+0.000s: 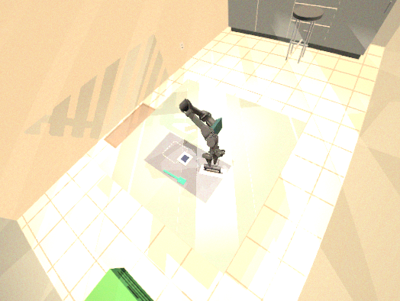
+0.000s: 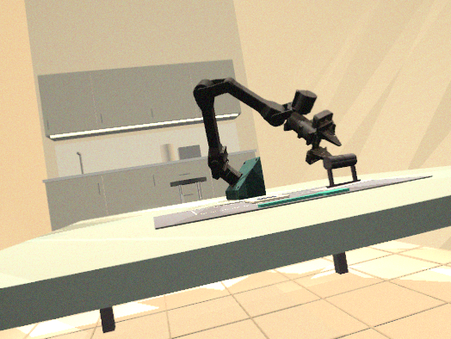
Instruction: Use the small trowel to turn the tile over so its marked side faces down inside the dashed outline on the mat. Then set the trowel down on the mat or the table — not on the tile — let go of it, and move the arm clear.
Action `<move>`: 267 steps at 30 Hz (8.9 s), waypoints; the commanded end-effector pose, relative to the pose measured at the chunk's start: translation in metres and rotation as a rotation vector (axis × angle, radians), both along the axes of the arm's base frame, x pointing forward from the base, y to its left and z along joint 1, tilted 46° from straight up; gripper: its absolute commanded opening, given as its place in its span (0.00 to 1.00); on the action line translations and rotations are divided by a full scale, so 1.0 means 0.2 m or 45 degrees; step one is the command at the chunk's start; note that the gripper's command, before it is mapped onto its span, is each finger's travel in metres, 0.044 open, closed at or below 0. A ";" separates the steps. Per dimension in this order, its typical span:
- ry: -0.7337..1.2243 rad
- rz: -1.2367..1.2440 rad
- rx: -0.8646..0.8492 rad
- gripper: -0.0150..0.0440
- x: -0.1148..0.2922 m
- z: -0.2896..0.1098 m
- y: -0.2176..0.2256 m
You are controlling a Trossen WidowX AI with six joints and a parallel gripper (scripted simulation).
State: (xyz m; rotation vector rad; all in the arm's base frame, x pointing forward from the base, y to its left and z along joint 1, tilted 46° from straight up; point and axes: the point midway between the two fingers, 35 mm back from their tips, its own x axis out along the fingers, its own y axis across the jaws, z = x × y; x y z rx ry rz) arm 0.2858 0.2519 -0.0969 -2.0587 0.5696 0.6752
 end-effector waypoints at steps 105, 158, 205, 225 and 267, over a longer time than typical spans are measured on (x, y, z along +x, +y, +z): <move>-0.220 0.057 -0.228 0.25 0.28 0.31 -0.20; -0.317 -0.088 -0.172 0.25 0.37 0.35 -0.56; -0.342 -0.087 -0.305 0.25 0.33 0.65 -0.57; -0.342 -0.087 -0.306 0.25 0.33 0.83 -0.67; -0.341 -0.088 -0.303 0.25 0.30 0.78 -0.45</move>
